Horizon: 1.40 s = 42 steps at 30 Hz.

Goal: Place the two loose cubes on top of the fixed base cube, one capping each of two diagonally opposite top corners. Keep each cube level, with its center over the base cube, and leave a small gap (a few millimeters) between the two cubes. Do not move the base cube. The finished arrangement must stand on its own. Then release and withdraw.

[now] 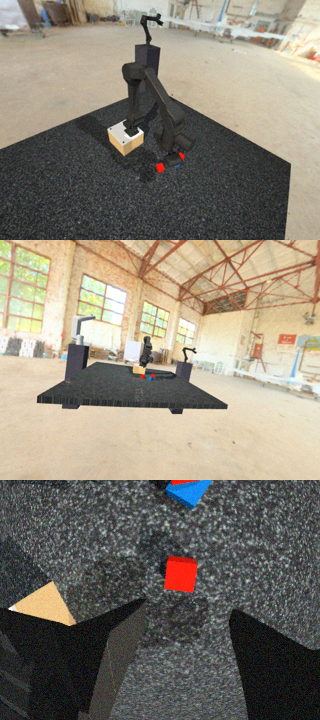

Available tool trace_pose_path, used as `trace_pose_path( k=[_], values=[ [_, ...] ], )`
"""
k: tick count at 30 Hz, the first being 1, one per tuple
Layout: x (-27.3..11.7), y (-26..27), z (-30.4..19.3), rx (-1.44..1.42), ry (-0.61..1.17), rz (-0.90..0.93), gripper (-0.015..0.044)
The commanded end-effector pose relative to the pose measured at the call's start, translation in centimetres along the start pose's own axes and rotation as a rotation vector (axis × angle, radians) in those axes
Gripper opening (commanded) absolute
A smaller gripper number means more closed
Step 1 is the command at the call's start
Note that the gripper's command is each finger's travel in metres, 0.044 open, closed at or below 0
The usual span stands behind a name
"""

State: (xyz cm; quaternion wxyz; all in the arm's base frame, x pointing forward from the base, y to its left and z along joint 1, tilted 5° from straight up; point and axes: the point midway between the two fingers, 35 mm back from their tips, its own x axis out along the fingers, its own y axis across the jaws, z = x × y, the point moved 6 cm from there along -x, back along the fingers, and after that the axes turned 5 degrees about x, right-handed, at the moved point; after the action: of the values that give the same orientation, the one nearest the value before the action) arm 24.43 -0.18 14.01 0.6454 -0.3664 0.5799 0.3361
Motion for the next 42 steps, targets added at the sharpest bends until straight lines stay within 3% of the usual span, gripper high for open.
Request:
trace_pose_path(
  k=[1, 8, 40, 42],
  values=[
    [-0.2, 0.3, -0.7, 0.015, -0.007, 0.000, 0.0265],
    [5.7, 0.3, -0.7, 0.015, -0.006, 0.000, 0.0265],
    [10.7, 0.3, -0.7, 0.015, -0.006, 0.001, 0.0265],
    [10.7, 0.3, -0.7, 0.015, -0.006, 0.001, 0.0212]
  ],
)
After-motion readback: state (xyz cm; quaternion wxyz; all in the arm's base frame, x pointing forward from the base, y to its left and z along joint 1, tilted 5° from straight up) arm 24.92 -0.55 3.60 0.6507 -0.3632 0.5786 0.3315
